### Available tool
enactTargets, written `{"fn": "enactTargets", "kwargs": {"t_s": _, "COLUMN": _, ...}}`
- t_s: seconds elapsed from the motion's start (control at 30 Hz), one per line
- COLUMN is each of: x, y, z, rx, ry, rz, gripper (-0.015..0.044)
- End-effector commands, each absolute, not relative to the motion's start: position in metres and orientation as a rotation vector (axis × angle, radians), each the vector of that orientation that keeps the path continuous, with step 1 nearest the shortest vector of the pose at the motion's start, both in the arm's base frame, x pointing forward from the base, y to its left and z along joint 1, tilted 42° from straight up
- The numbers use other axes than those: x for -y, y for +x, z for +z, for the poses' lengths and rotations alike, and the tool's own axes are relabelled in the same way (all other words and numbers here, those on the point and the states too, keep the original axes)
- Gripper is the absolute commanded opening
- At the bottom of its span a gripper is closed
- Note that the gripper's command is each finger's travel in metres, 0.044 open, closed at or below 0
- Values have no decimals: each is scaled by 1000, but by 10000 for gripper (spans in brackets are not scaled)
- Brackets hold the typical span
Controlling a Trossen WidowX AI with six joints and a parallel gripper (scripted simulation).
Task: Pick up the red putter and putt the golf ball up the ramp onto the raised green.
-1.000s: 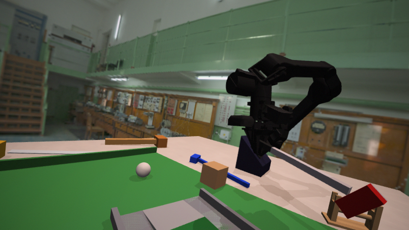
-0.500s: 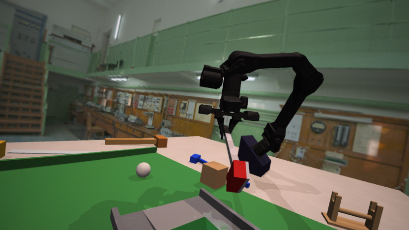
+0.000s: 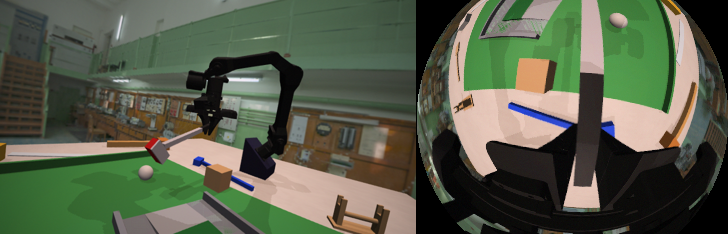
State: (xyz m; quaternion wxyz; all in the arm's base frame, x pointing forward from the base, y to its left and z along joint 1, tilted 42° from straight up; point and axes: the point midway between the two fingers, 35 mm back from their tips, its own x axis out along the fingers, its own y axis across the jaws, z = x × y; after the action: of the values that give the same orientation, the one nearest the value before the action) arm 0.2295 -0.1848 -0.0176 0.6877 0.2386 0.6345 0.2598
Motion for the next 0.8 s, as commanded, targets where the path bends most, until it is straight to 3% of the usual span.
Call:
{"fn": "enactTargets", "kwargs": {"t_s": 0.0, "x": 205, "y": 219, "z": -33, "rx": -1460, "ry": 616, "rz": 483, "gripper": 0}}
{"fn": "enactTargets", "kwargs": {"t_s": 0.33, "x": 231, "y": 193, "z": -64, "rx": -1538, "ry": 785, "rz": 324, "gripper": 0}}
{"fn": "enactTargets", "kwargs": {"t_s": 0.77, "x": 205, "y": 195, "z": -94, "rx": -1537, "ry": 785, "rz": 325, "gripper": 0}}
